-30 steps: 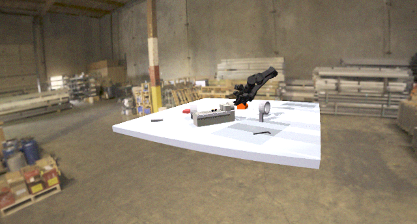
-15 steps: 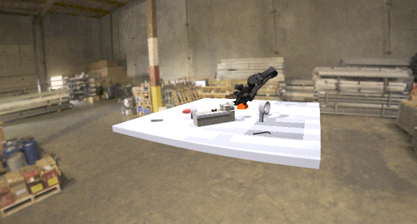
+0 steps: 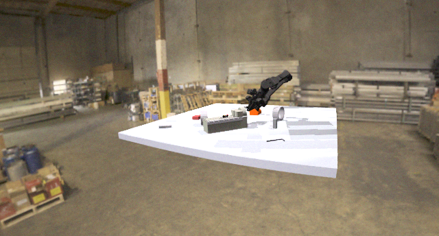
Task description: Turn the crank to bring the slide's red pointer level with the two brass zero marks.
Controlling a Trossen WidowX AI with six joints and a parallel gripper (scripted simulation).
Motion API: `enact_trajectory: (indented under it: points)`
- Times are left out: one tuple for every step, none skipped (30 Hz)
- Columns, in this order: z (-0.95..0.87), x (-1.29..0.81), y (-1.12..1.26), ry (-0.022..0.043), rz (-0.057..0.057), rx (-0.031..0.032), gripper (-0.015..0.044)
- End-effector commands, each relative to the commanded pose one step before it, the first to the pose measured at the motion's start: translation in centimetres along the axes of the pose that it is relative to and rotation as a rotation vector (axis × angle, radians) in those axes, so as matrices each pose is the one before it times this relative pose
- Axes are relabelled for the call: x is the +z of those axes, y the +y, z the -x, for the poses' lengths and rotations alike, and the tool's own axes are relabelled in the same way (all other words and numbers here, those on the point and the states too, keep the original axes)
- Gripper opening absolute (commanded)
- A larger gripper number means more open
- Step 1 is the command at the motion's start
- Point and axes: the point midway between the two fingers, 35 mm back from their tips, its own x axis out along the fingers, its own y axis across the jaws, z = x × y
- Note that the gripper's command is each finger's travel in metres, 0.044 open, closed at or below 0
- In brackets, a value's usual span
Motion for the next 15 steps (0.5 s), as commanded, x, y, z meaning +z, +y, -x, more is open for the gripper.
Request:
enact_trajectory:
  points:
    - [0.208, 0.153, 0.888, -0.00583, 0.0072, 0.02340, 0.0000]
    - [-0.005, -0.002, 0.017, 0.00000, 0.0000, 0.00001, 0.0000]
    - [-0.005, -0.002, 0.018, 0.00000, 0.0000, 0.00001, 0.0000]
    - [-0.005, -0.003, 0.018, 0.00000, 0.0000, 0.00001, 0.0000]
    - [-0.005, -0.003, 0.019, 0.00000, 0.0000, 0.00001, 0.0000]
    - [-0.005, -0.003, 0.019, 0.00000, 0.0000, 0.00001, 0.0000]
    - [-0.006, -0.003, 0.020, 0.00000, 0.0000, 0.00001, 0.0000]
    - [-0.006, -0.003, 0.021, 0.00000, 0.0000, 0.00001, 0.0000]
    - [-0.006, -0.003, 0.021, 0.00000, 0.0000, 0.00001, 0.0000]
    - [-0.007, -0.004, 0.022, 0.00000, 0.0000, 0.00001, 0.0000]
    - [-0.007, -0.004, 0.022, 0.00000, 0.0000, 0.00001, 0.0000]
    - [-0.007, -0.004, 0.024, 0.00000, 0.0000, 0.00002, 0.0000]
    - [-0.008, -0.005, 0.025, 0.00000, 0.0000, 0.00002, 0.0000]
    - [-0.008, -0.005, 0.025, 0.00000, 0.0000, 0.00002, 0.0000]
    - [-0.009, -0.005, 0.026, 0.00000, 0.0000, 0.00002, 0.0000]
